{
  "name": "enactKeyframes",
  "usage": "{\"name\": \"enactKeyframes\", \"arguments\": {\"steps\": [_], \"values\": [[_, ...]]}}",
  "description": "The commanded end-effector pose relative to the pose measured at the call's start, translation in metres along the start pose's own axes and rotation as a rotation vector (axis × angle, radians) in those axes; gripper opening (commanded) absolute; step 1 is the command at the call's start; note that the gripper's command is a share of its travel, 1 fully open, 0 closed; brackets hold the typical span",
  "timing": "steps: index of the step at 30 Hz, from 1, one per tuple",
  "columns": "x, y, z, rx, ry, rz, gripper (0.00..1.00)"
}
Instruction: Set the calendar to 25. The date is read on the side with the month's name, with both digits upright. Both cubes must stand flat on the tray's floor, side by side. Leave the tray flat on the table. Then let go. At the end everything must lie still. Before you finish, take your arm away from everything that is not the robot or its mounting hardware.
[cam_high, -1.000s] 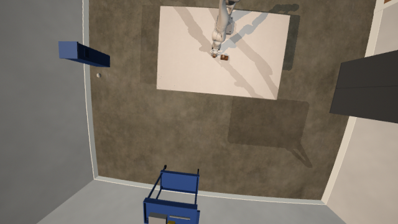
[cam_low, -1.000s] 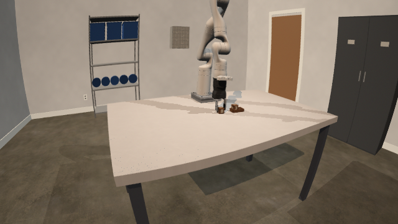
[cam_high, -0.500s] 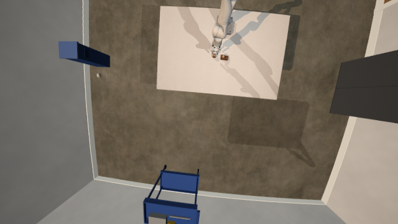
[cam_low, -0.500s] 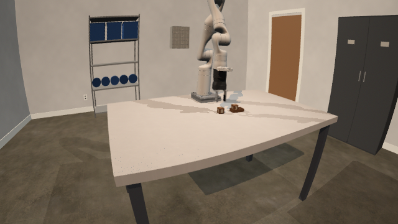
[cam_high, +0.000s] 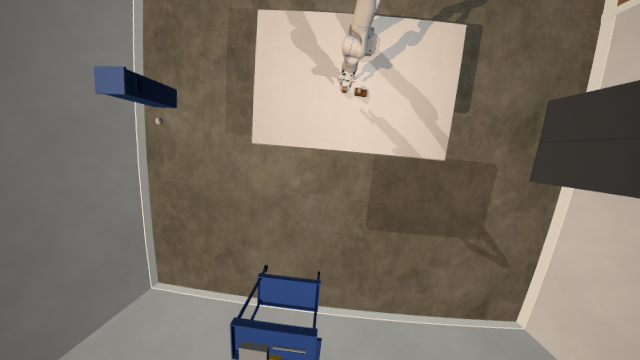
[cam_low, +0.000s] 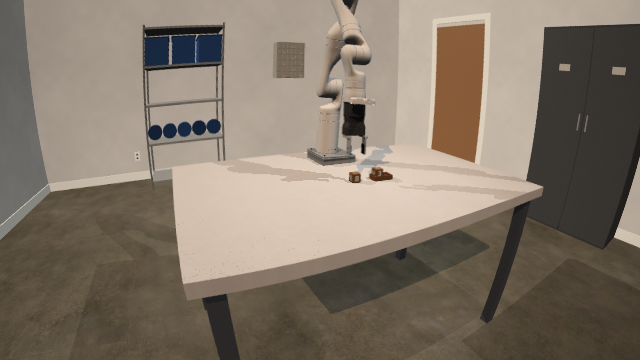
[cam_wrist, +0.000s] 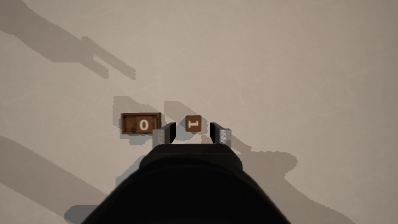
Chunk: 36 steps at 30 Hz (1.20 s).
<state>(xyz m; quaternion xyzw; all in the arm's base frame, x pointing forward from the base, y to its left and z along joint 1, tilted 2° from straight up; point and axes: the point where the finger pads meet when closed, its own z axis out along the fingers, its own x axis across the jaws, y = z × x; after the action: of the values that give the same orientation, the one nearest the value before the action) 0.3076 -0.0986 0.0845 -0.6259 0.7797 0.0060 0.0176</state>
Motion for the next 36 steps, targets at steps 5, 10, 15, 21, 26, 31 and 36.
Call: {"name": "enactKeyframes", "arguments": {"steps": [5, 10, 15, 21, 26, 31, 36], "values": [[0.0, -0.0012, -0.0015, 0.005, 0.0, 0.0, 1.0], [0.0, -0.0012, -0.0015, 0.005, 0.0, 0.0, 1.0], [0.0, -0.0012, -0.0015, 0.005, 0.0, 0.0, 1.0], [0.0, -0.0012, -0.0015, 0.005, 0.0, 0.0, 1.0], [0.0, -0.0012, -0.0014, 0.004, 0.0, 0.01, 1.0], [0.0004, -0.0014, -0.0008, 0.003, -0.001, 0.054, 1.0], [0.0008, -0.0016, -0.0002, 0.001, -0.002, 0.103, 1.0]]}}
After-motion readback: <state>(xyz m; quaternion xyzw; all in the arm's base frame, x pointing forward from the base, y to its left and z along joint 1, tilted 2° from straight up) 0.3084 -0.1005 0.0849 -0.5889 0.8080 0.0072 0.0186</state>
